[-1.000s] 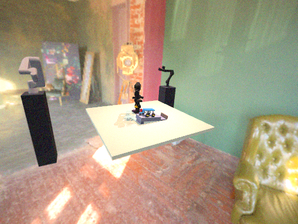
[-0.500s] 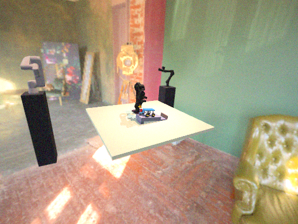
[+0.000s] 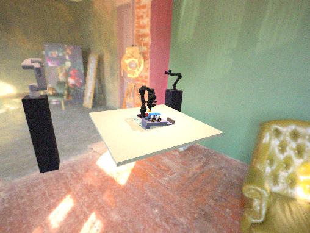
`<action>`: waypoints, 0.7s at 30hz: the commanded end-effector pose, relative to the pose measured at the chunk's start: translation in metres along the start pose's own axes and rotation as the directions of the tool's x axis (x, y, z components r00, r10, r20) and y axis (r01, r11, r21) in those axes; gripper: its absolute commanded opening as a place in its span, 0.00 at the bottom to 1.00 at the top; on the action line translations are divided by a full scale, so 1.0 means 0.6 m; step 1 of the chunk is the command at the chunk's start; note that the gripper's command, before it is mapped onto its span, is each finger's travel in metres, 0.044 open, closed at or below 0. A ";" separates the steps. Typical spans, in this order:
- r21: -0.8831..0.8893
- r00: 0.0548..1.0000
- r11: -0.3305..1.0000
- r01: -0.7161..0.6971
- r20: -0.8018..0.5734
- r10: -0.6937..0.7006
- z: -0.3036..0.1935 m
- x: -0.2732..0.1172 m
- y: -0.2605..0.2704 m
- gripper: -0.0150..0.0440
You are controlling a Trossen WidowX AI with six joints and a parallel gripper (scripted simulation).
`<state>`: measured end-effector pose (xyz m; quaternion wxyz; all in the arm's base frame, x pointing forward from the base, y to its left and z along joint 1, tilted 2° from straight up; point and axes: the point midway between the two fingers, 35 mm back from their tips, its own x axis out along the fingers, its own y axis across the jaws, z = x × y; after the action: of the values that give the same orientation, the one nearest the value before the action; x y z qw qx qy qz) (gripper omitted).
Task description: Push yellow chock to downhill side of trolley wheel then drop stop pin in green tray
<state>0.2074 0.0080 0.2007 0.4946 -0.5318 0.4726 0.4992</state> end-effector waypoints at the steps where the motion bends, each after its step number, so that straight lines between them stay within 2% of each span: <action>1: 0.003 1.000 1.000 0.003 -0.004 -0.003 0.023 0.002 -0.006 0.25; 21: 0.003 1.000 1.000 0.004 0.002 -0.004 0.139 0.012 -0.031 0.25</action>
<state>0.2179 0.0797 0.1935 0.4946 -0.5298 0.4727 0.5013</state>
